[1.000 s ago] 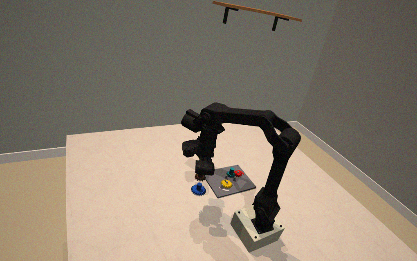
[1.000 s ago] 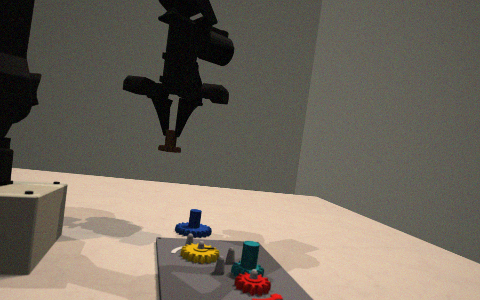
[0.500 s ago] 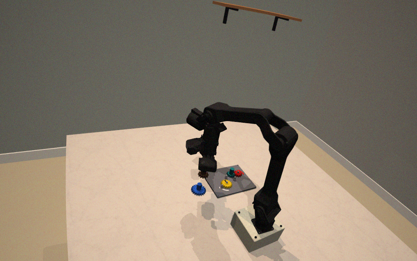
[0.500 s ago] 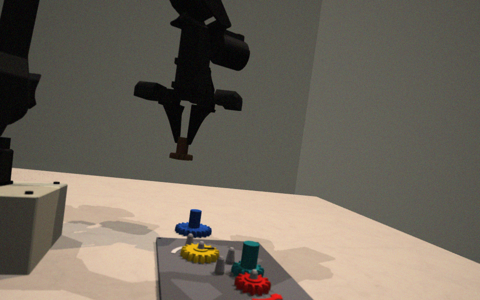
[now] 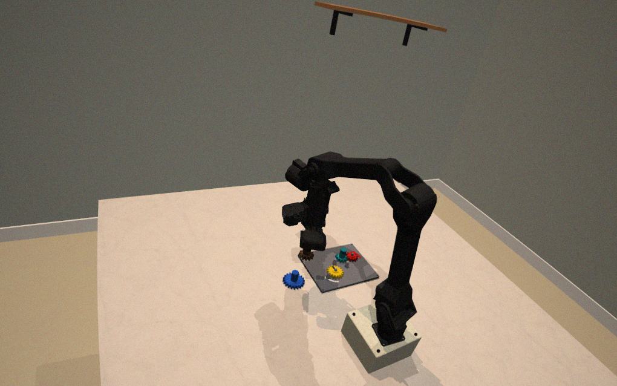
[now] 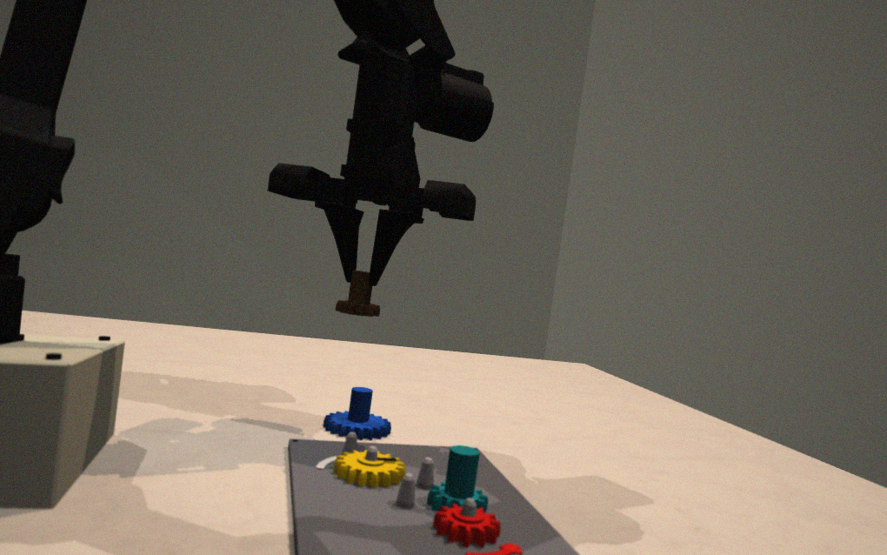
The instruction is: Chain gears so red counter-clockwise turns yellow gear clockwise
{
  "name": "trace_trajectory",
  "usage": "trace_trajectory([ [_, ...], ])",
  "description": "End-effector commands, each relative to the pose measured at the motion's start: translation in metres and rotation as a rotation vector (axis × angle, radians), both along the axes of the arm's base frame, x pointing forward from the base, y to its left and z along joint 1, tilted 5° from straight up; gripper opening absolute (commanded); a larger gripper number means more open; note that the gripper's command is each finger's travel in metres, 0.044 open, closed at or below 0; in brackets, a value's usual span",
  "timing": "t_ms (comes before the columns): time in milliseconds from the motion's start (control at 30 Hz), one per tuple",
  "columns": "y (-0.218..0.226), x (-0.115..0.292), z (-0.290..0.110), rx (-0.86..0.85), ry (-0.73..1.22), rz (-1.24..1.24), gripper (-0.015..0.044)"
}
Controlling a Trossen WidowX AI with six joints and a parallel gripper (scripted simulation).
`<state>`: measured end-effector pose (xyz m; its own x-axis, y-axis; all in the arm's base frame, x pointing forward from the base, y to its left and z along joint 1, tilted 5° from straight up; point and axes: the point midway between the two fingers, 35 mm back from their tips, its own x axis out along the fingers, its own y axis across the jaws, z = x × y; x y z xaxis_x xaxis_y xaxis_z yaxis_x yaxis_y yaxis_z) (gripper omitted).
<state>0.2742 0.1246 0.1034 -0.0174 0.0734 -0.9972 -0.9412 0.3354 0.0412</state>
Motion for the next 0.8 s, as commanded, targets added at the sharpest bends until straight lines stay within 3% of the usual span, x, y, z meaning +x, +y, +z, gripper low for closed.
trace_trajectory([
  [0, -0.008, 0.005, -0.006, -0.009, 0.004, 0.001, 0.0000],
  [767, -0.055, 0.036, -0.030, -0.009, -0.002, 0.025, 0.0000],
])
